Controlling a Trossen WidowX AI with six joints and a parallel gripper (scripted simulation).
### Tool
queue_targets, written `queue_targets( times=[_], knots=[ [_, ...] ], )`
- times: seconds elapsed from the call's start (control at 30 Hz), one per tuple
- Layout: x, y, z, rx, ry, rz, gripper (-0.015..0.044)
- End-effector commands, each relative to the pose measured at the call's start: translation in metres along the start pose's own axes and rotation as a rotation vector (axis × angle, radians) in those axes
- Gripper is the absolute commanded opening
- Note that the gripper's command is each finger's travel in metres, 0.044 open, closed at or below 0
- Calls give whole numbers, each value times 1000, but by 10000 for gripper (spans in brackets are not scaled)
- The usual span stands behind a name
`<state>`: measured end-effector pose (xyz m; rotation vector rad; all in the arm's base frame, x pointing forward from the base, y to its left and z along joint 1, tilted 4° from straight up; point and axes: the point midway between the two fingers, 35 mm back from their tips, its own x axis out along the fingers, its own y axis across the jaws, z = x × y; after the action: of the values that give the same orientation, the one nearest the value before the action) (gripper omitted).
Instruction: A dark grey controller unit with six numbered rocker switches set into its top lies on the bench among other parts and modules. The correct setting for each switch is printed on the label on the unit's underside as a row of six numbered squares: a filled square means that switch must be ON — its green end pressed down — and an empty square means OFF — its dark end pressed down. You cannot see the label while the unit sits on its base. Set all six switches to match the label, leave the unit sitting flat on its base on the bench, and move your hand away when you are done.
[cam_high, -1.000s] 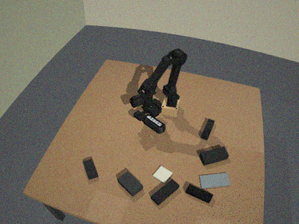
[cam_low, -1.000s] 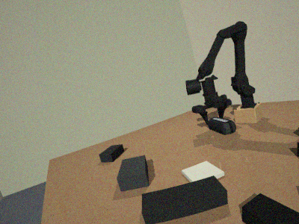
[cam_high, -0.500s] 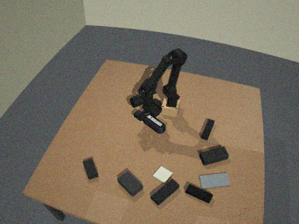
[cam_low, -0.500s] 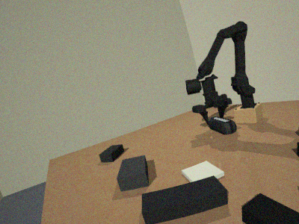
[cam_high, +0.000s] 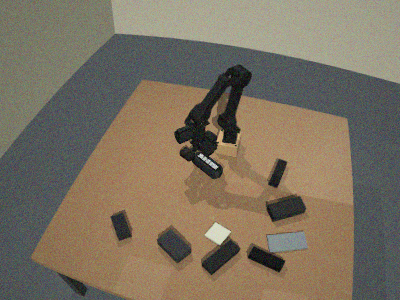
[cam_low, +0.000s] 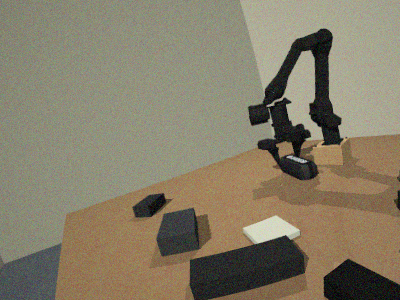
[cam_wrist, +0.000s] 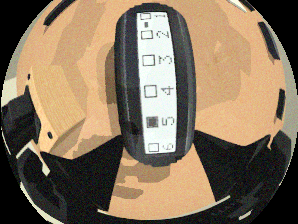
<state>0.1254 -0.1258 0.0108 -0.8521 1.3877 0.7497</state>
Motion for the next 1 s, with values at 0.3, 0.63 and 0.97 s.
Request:
queue_targets(
  times=[0.3,0.63,0.97],
  knots=[
    [-12,-3,3,2,2,-19,335],
    [-18,-3,5,2,2,-19,335],
    [-24,-3,8,2,2,-19,335]
  ],
)
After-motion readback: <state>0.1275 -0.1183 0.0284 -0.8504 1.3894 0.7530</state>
